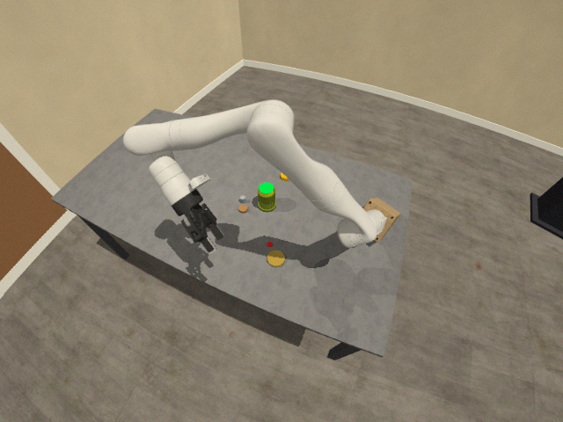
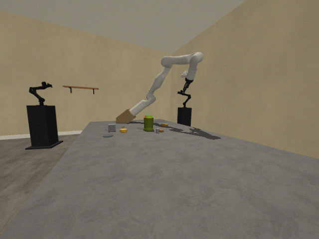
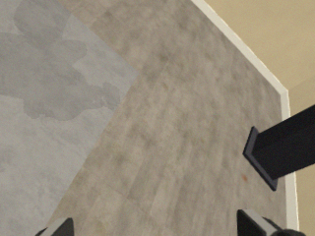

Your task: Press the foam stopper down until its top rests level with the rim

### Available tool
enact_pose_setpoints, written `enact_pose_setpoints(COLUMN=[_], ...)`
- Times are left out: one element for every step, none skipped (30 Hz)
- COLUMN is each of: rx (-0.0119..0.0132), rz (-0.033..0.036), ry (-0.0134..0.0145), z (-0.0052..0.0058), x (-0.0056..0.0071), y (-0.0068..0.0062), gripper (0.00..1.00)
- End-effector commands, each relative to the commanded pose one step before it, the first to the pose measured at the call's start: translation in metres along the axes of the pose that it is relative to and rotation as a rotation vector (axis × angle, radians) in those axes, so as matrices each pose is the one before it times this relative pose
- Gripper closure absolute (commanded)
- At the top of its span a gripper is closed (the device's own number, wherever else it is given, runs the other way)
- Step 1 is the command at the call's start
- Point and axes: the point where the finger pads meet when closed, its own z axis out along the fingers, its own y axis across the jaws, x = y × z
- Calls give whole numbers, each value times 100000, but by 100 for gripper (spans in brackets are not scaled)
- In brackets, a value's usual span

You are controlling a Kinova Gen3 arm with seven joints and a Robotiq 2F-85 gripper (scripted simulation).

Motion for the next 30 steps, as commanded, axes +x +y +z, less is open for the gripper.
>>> enact_pose_setpoints(rx=[37, 0, 0, 0, 0, 0, 0, 0, 0, 0, 0, 0, 0, 0, 0, 0, 0, 1, 4, 10, 19, 30, 42, 55, 68, 80, 91, 99, 104, 106], rz=[-30, 0, 0, 0, 0, 0, 0, 0, 0, 0, 0, 0, 0, 0, 0, 0, 0, 13, 87, 227, 425, 673, 964, 1291, 1647, 2026, 2421, 2827, 3238, 3648], ry=[-108, 0, 0, 0, 0, 0, 0, 0, 0, 0, 0, 0, 0, 0, 0, 0, 0, -6, -40, -105, -198, -313, -449, -601, -767, -944, -1129, -1319, -1513, -1706], z=[-37, 0, 0, 0, 0, 0, 0, 0, 0, 0, 0, 0, 0, 0, 0, 0, 0, 0, 1, 2, 4, 6, 8, 10, 13, 15, 17, 18, 19, 20], x=[18, 0, 0, 0, 0, 0, 0, 0, 0, 0, 0, 0, 0, 0, 0, 0, 0, -1, -8, -21, -39, -62, -89, -120, -154, -191, -230, -273, -318, -366], y=[19, 0, 0, 0, 0, 0, 0, 0, 0, 0, 0, 0, 0, 0, 0, 0, 0, -2, -15, -40, -75, -118, -170, -228, -292, -361, -433, -507, -584, -661], gripper=[0, 0, 0, 0, 0, 0, 0, 0, 0, 0, 0, 0, 0, 0, 0, 0, 0, 100, 100, 100, 100, 100, 100, 100, 100, 100, 100, 100, 100, 100])
